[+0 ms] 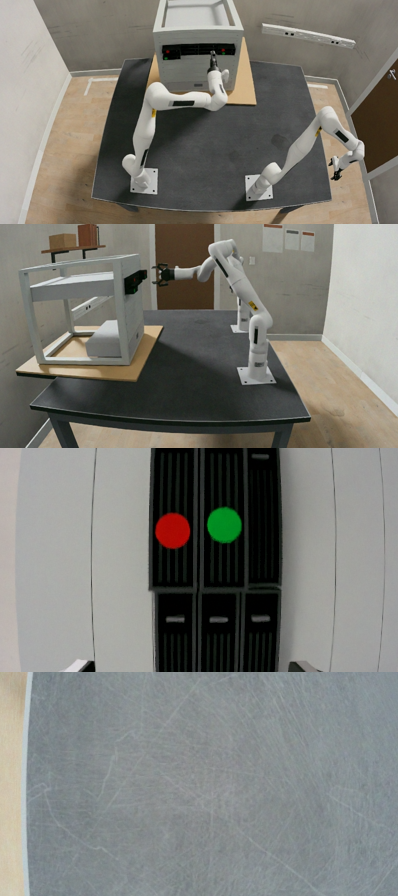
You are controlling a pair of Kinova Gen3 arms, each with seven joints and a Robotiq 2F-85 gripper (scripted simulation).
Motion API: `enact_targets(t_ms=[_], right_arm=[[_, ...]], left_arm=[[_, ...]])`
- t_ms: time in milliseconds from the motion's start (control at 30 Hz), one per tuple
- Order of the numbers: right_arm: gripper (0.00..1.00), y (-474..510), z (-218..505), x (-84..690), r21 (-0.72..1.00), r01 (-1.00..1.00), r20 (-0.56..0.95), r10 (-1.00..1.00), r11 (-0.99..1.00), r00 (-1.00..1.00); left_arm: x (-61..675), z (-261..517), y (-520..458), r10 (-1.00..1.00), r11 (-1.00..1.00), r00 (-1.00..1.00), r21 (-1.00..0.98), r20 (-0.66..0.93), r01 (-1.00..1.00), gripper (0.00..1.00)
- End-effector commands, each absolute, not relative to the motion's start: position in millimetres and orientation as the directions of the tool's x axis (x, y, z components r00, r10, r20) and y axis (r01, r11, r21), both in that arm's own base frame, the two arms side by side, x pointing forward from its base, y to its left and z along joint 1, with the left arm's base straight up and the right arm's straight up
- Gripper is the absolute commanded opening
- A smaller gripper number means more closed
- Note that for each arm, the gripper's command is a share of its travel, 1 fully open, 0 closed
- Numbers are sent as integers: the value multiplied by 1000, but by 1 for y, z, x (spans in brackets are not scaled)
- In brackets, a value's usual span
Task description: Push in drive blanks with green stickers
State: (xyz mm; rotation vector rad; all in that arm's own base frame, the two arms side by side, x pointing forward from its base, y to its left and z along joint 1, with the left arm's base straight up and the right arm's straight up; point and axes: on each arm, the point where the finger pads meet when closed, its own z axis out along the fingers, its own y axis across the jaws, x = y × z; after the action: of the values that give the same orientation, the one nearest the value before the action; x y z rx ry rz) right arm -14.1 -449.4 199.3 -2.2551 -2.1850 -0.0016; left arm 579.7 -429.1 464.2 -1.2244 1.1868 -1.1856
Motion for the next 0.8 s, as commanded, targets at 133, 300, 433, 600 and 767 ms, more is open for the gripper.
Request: enact_targets(t_ms=[133,300,433,600,767], right_arm=[[1000,-450,200,-14,0,1000,0,1000,-32,32],[1000,-450,200,-14,0,1000,0,1000,-32,32],[1000,-450,200,-14,0,1000,0,1000,-32,32],[1000,-450,200,-14,0,1000,0,1000,-32,32],[1000,-450,200,-14,0,1000,0,1000,-32,32]], left_arm=[[573,465,-410,-1000,-2,31,-1000,2,1,1000],[570,465,-400,-1000,-2,31,-1000,2,1,1000],[565,464,-384,-1000,-2,31,-1000,2,1,1000],[557,463,-361,-1000,-2,31,-1000,2,1,1000],[552,463,-346,-1000,-2,31,-1000,2,1,1000]])
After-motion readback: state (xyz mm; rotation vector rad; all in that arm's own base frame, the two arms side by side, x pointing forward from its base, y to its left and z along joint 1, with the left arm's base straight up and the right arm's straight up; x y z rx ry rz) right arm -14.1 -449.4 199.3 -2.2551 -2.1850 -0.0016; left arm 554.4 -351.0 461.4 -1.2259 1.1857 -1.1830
